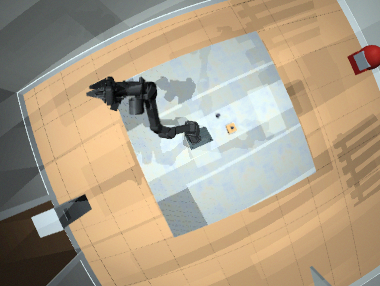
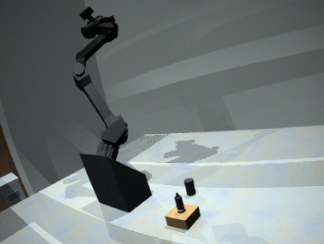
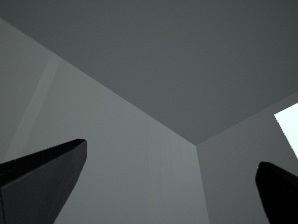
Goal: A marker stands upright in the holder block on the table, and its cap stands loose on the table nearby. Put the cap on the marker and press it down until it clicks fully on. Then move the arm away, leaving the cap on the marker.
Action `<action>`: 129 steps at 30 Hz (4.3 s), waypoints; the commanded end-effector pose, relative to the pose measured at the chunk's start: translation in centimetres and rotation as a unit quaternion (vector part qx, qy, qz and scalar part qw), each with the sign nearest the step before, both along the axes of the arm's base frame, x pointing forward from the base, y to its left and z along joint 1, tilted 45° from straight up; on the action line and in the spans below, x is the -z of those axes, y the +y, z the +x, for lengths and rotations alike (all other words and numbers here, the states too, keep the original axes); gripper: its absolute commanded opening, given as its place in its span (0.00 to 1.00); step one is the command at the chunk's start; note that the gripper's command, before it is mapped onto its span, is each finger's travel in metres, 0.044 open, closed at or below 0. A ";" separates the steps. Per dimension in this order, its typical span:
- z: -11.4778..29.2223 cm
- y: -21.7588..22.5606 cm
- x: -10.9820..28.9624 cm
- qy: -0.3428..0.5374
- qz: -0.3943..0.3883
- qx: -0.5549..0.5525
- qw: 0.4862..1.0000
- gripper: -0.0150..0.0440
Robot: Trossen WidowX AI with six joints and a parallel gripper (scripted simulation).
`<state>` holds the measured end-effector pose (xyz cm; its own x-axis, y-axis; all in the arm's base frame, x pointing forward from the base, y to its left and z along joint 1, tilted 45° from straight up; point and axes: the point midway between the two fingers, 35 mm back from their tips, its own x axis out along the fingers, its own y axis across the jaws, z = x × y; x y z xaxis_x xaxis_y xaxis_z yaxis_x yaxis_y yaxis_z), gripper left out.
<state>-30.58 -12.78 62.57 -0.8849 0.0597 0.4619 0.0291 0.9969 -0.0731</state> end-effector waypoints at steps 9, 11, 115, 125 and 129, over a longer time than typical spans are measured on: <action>6.4 7.0 -5.2 0.139 -0.140 -0.001 0.980 0.66; 8.5 8.7 -6.1 0.176 -0.164 0.001 0.971 0.66; 55.0 20.1 59.3 0.674 0.145 -0.485 -0.538 0.66; 55.2 21.2 60.5 0.674 0.145 -0.485 -0.538 0.66; 55.2 21.7 60.9 0.674 0.144 -0.485 -0.538 0.66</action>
